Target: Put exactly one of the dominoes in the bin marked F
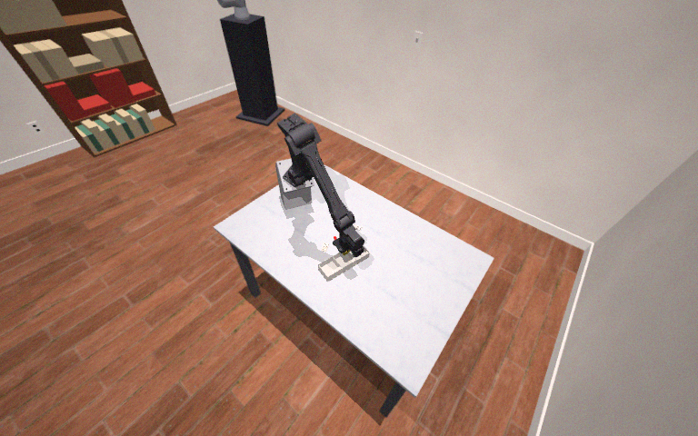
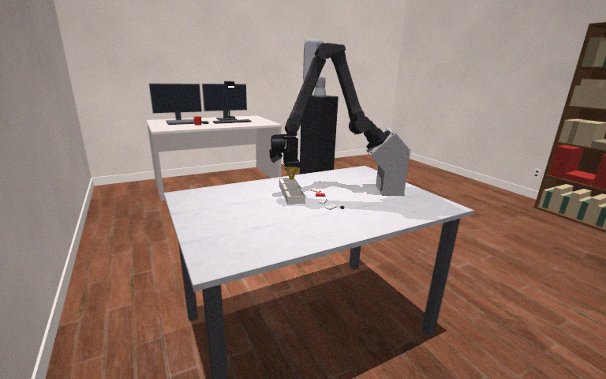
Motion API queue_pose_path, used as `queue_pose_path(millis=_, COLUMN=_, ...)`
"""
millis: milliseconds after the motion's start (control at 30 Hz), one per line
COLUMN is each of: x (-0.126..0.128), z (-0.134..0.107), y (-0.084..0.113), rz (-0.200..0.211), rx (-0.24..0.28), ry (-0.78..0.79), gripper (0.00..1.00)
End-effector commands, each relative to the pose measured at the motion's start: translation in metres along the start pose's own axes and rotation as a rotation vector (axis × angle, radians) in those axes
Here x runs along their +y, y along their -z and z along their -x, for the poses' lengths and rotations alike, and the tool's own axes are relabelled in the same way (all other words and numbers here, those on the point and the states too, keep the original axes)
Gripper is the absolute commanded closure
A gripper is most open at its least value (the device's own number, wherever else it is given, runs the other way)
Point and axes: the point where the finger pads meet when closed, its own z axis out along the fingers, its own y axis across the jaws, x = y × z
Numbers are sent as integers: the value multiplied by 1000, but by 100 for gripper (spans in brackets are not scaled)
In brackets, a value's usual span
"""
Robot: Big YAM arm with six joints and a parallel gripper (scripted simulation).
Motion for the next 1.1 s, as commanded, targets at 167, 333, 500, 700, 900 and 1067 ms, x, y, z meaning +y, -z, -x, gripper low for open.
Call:
queue_pose_path(millis=167, x=4, z=-2, y=-3, rz=4, rx=-2, ry=-5, gripper=91)
queue_pose_path(millis=333, x=5, z=-2, y=-4, rz=4, rx=-4, ry=-6, gripper=91)
queue_pose_path(millis=500, x=5, z=-2, y=-4, rz=5, rx=-4, ry=-5, gripper=91)
queue_pose_path(millis=700, x=6, z=-3, y=-5, rz=5, rx=-3, ry=-4, gripper=91)
queue_pose_path(millis=900, x=13, z=-4, y=-4, rz=7, rx=-2, ry=-2, gripper=91)
queue_pose_path(millis=1067, x=38, z=16, y=1, rz=10, rx=-33, ry=-11, gripper=91)
